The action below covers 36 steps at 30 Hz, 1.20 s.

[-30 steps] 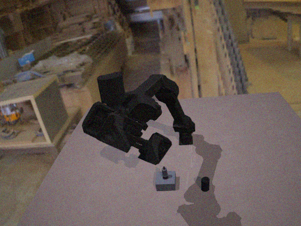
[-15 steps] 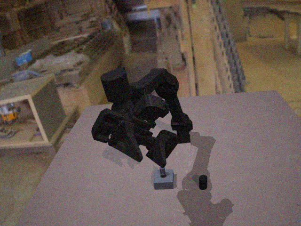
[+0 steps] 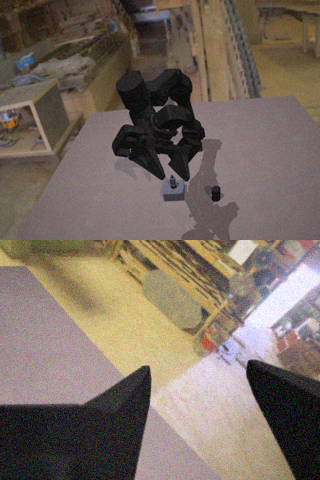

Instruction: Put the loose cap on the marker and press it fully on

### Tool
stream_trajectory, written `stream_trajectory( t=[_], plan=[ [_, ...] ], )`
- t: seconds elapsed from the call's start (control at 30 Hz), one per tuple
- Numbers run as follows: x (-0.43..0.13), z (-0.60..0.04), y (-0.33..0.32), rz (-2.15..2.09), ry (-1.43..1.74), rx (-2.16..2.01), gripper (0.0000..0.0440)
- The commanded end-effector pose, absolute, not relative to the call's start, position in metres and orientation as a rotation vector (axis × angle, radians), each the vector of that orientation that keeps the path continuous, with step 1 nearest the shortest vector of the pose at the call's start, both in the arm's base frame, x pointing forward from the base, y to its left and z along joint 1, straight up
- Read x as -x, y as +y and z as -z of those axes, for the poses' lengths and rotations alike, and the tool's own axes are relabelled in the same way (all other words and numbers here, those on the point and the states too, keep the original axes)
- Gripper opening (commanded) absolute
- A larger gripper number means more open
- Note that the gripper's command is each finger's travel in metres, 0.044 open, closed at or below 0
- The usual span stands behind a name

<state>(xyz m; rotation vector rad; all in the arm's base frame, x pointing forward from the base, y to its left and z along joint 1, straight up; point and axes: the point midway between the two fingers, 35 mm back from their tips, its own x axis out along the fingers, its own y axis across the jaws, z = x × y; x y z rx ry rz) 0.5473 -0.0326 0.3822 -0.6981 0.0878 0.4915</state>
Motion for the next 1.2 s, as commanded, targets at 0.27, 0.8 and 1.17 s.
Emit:
stream_trajectory(
  t=[0.27, 0.8, 1.17],
  plan=[
    [-0.532, -0.36, -0.02, -0.521, 0.222, 0.685, 0.0292],
    [-0.507, -0.324, -0.007, -0.568, 0.422, 0.669, 0.0309],
    [-0.489, -0.299, -0.001, -0.601, 0.561, 0.663, 0.0314]
  ],
)
